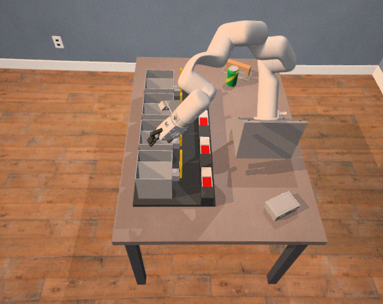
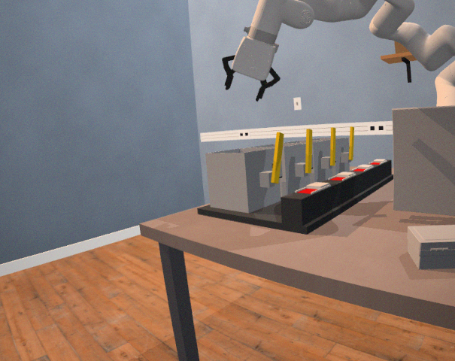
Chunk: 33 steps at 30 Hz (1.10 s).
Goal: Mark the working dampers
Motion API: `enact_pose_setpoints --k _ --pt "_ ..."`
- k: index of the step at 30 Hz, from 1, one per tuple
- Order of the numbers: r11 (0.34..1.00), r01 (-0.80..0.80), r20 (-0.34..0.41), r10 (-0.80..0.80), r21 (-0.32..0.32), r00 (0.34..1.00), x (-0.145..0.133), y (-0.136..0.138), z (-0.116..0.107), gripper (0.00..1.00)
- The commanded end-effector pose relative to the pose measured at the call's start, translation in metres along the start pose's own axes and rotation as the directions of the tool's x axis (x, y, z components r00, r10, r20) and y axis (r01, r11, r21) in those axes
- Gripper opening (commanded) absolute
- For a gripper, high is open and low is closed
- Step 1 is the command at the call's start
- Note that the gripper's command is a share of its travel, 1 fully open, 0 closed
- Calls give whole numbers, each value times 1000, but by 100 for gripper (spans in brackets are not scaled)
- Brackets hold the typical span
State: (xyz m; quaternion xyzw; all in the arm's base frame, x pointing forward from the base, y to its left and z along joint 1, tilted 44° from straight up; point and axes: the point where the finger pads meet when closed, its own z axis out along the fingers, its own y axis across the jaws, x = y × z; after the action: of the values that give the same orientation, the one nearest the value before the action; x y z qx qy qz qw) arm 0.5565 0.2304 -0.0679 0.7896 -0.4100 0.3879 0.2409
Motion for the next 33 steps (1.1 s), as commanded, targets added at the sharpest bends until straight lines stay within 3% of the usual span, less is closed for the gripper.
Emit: enact_pose_setpoints --k 1,19,25,32,33 --pt "1000 -3 1 3 4 1000 1 -2 -2 100" --pt "1000 -13 1 13 1 1000 4 -2 -1 100" --pt "970 -232 5 233 -67 972 65 6 14 100" --pt "864 -482 -24 484 -147 875 139 26 33 100" --pt "864 -482 -24 484 -147 875 139 26 33 100"
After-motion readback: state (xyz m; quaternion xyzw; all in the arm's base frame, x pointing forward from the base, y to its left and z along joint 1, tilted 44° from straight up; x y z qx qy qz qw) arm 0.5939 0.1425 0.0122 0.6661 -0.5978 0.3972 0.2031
